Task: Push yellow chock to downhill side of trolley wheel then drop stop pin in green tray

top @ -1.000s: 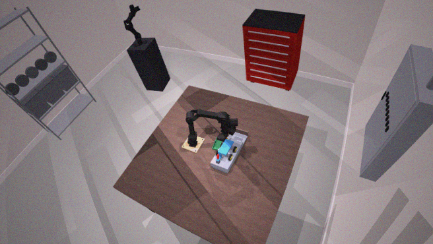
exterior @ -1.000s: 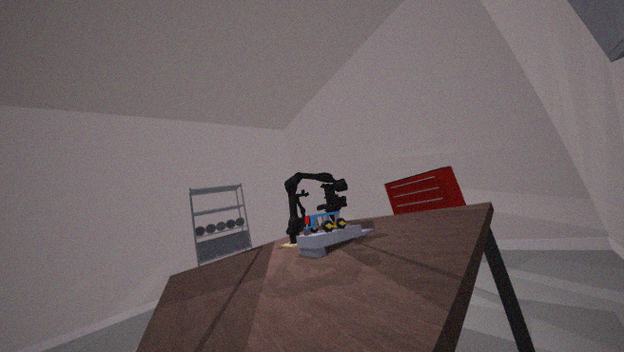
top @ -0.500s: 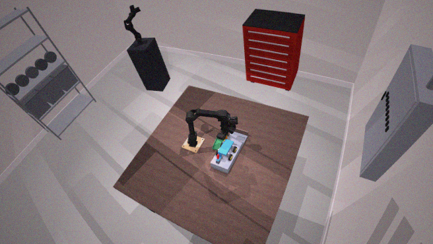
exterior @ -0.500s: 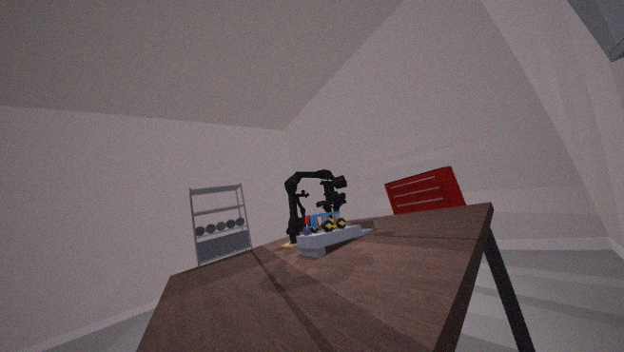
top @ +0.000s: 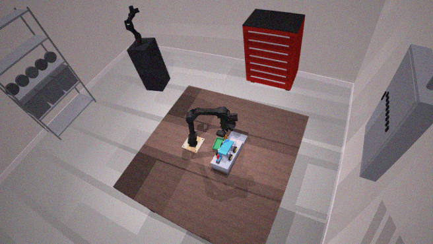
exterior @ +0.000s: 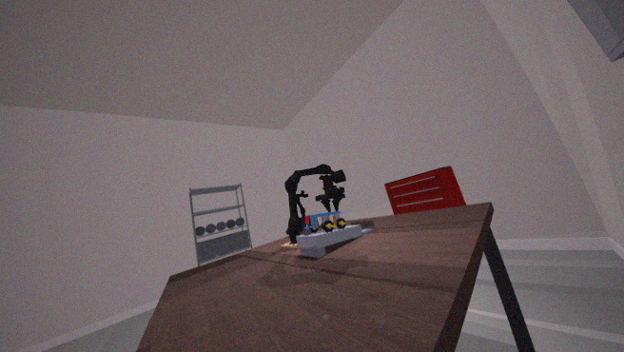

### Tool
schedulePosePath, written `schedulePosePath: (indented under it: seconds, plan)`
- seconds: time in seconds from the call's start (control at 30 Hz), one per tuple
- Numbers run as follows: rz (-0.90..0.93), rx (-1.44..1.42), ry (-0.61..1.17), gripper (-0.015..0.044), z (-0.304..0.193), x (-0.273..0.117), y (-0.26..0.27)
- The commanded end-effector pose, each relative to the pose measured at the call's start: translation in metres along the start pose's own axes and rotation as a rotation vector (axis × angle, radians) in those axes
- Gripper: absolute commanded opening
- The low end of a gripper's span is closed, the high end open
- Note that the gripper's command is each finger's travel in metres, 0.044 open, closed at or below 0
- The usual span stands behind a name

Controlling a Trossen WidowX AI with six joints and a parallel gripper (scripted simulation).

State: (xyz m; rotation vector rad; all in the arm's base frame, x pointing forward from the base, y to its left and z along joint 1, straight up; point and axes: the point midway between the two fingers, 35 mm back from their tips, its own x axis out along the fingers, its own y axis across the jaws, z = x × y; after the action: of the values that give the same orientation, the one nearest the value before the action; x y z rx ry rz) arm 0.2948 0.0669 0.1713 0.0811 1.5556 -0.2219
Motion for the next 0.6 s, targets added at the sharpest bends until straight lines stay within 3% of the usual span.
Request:
schedulePosePath:
  seconds: [0.0, 0.07, 0.57]
  plan:
    - [-0.001, -0.023, -0.01, 0.0242, 0.001, -0.001, -0.001]
    - [-0.006, -0.089, -0.043, 0.019, 0.002, -0.007, -0.004]
    - [-0.098, -0.618, -0.063, 0.019, 0.027, -0.021, -0.063]
